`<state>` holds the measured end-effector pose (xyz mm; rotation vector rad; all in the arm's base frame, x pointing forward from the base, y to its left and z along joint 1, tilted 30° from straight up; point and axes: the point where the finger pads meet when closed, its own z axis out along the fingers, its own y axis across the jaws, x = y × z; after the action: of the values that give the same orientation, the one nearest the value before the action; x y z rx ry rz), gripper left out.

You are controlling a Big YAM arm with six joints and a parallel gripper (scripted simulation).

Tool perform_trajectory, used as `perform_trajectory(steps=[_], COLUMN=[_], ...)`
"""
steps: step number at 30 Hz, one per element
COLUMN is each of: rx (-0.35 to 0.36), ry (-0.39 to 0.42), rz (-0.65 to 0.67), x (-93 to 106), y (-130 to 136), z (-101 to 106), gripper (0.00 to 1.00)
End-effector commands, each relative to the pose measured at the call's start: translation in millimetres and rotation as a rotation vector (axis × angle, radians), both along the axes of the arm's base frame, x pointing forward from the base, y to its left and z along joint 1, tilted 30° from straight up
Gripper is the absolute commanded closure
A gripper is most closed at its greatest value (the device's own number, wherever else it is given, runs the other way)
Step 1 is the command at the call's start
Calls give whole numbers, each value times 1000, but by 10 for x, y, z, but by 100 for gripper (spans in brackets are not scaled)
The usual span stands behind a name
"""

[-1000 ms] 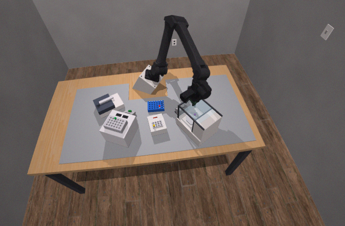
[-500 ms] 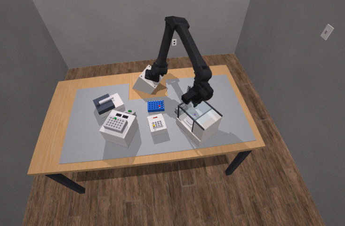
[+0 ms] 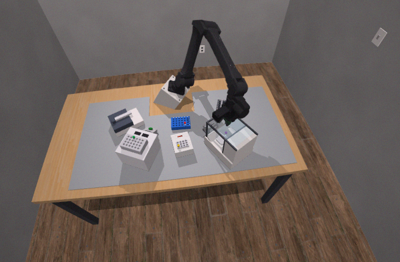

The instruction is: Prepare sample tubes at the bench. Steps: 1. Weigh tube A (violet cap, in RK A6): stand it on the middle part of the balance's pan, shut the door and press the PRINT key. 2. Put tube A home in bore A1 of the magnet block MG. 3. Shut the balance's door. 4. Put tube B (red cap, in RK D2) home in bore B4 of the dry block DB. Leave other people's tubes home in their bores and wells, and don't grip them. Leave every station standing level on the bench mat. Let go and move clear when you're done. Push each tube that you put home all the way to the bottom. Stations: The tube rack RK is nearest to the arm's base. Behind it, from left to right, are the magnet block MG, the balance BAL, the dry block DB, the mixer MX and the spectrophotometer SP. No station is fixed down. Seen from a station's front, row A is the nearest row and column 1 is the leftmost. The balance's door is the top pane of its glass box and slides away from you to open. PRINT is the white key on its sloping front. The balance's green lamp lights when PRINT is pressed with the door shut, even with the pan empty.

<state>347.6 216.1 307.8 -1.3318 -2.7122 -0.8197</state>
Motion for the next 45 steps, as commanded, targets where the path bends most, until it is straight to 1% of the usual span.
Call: perform_trajectory(steps=[1, 45], rx=[13, 13], ry=[-26, -25], rz=[-4, -4], x=[130, 419], y=[93, 298], z=[215, 389], gripper=[94, 94])
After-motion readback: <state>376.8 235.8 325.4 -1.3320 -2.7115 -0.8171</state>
